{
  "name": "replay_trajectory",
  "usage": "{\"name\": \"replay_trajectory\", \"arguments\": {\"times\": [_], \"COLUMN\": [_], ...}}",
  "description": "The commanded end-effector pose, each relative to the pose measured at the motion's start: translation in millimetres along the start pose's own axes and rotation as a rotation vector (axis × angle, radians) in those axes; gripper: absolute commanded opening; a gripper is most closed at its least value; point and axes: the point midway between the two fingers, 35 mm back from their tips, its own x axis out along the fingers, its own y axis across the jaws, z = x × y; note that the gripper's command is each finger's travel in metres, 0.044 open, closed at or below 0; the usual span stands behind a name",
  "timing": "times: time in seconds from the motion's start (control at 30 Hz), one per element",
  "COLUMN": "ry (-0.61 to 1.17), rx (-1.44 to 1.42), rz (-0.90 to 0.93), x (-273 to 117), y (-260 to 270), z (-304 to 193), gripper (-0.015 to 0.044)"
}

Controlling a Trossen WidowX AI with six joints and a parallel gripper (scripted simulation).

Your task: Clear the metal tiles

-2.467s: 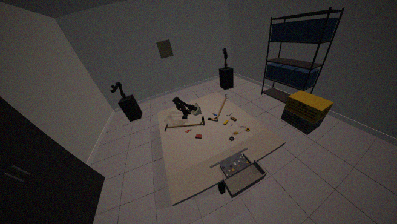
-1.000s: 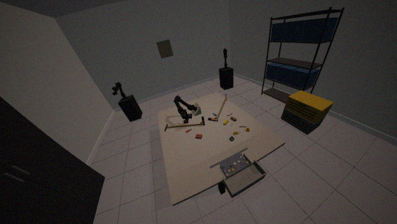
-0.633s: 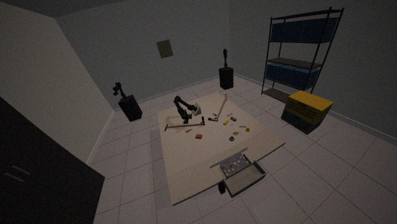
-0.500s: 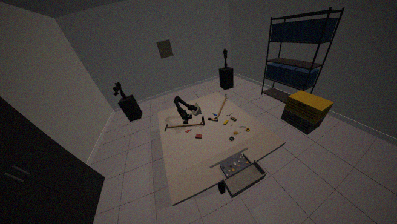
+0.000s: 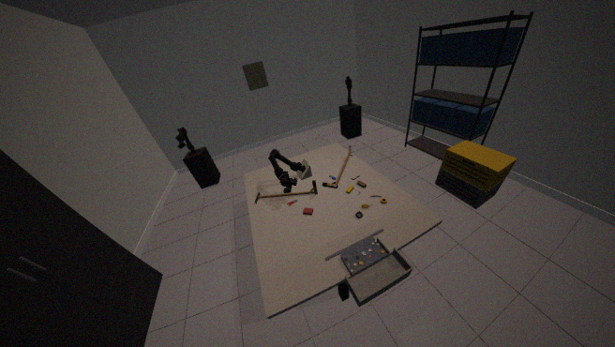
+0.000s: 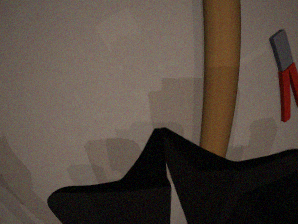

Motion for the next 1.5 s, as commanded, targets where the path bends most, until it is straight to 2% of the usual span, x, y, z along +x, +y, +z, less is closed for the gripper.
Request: {"name": "replay_trajectory", "arguments": {"times": [0.0, 1.47], "ry": [-0.004, -0.004], "rx": [-0.008, -0.007], "rz": [0.002, 0.001], "x": [0.0, -0.6], "y": [-4.4, -48.3], "z": [0.4, -0.2], "gripper": [0.0, 0.0]}}
